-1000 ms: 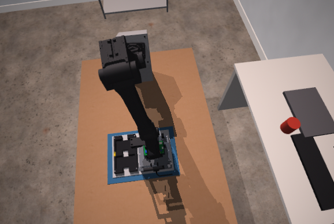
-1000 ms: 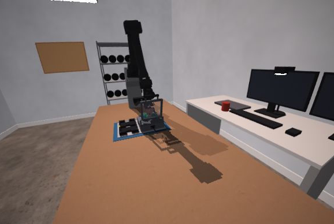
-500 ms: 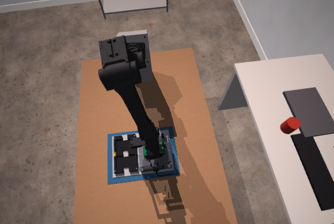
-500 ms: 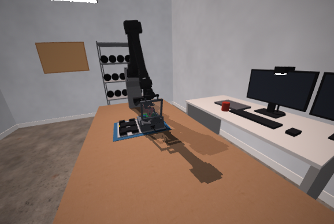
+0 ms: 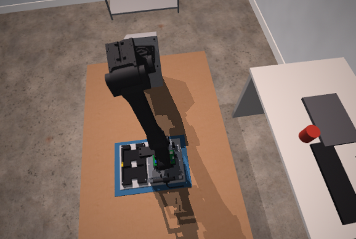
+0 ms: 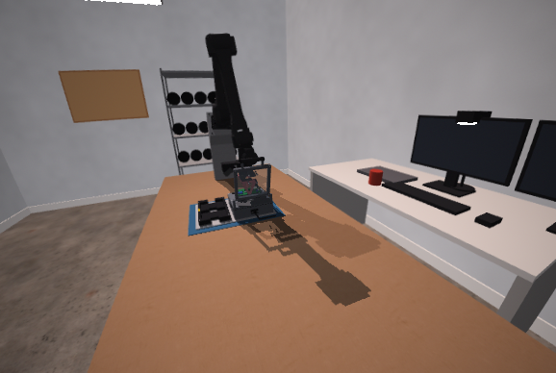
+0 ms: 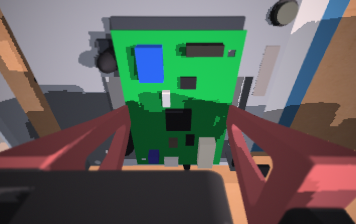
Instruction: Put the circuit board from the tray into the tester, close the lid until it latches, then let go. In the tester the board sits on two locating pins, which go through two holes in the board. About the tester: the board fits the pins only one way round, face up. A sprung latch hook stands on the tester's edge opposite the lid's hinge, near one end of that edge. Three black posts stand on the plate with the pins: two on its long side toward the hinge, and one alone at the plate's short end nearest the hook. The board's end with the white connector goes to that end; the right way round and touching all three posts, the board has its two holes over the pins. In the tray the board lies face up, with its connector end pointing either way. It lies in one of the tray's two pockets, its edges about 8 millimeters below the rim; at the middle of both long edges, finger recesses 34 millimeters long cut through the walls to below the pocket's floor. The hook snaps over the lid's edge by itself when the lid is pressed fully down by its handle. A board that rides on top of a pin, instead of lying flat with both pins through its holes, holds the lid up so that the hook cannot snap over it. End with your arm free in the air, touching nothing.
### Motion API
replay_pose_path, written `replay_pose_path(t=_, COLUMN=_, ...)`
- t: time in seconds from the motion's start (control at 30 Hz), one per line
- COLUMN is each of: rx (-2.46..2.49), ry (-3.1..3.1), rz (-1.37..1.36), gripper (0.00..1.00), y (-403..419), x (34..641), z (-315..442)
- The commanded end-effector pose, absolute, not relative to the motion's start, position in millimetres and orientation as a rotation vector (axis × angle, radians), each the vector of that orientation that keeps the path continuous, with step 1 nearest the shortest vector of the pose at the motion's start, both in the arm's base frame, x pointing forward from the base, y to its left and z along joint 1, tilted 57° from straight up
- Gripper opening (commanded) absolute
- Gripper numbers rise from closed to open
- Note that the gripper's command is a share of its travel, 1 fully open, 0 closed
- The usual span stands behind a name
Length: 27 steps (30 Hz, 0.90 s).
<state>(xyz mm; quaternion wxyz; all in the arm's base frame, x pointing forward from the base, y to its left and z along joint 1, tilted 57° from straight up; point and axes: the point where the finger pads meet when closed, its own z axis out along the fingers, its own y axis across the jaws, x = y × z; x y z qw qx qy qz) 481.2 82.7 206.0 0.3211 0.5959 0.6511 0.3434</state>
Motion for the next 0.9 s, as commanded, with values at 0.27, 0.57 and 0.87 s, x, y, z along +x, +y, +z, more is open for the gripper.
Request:
replay_pose_path(t=0.27, rx=1.544, ry=1.679, rz=0.954, gripper=0.72, y=90.7, x=478.1, z=224.7)
replay_pose_path(t=0.57, rx=1.543, ry=1.679, rz=0.954, gripper=0.72, y=90.6, x=477.9, z=223.6)
replay_pose_path(t=0.87, rx=1.545, ry=1.68, rz=0.952, gripper=0.72, y=90.5, x=477.3, z=221.6)
